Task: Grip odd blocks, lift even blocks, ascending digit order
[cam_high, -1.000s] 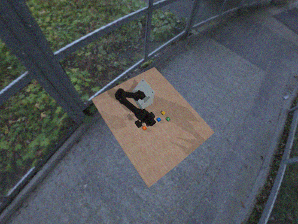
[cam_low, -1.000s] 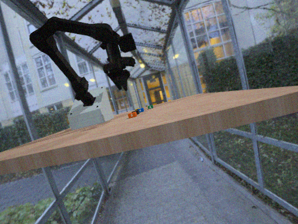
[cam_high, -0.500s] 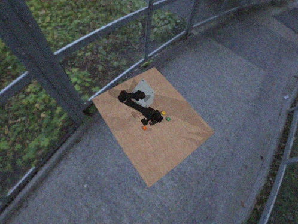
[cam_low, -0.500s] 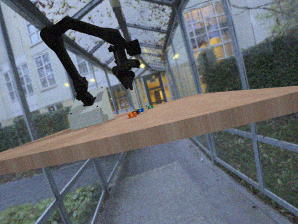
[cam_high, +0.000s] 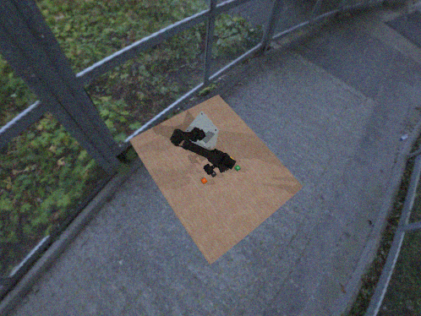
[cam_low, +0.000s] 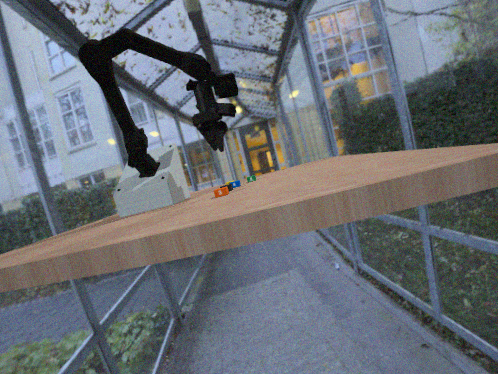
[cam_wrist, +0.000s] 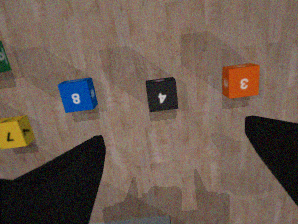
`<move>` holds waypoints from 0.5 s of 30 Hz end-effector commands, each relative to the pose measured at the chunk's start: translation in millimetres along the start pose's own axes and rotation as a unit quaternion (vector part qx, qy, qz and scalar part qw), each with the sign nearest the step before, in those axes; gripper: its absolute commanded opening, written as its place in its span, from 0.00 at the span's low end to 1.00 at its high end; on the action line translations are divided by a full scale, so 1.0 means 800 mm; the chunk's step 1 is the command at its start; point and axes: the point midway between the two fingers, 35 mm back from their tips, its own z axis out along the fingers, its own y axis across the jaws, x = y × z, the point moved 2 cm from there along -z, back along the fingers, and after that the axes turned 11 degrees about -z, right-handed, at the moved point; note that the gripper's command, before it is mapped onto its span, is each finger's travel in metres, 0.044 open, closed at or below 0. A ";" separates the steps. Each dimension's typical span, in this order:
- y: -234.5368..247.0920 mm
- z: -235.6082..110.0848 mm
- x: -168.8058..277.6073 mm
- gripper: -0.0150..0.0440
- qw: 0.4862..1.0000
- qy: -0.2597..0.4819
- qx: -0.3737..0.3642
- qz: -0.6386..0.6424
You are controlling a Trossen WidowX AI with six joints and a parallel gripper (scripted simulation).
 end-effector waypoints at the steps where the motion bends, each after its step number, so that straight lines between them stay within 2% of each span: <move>1: 0.002 0.001 -0.001 0.93 1.000 0.001 -0.001 0.000; 8: 0.005 0.001 -0.002 0.93 1.000 0.001 -0.001 0.000; 15: 0.105 0.000 -0.033 0.93 1.000 0.000 -0.004 0.001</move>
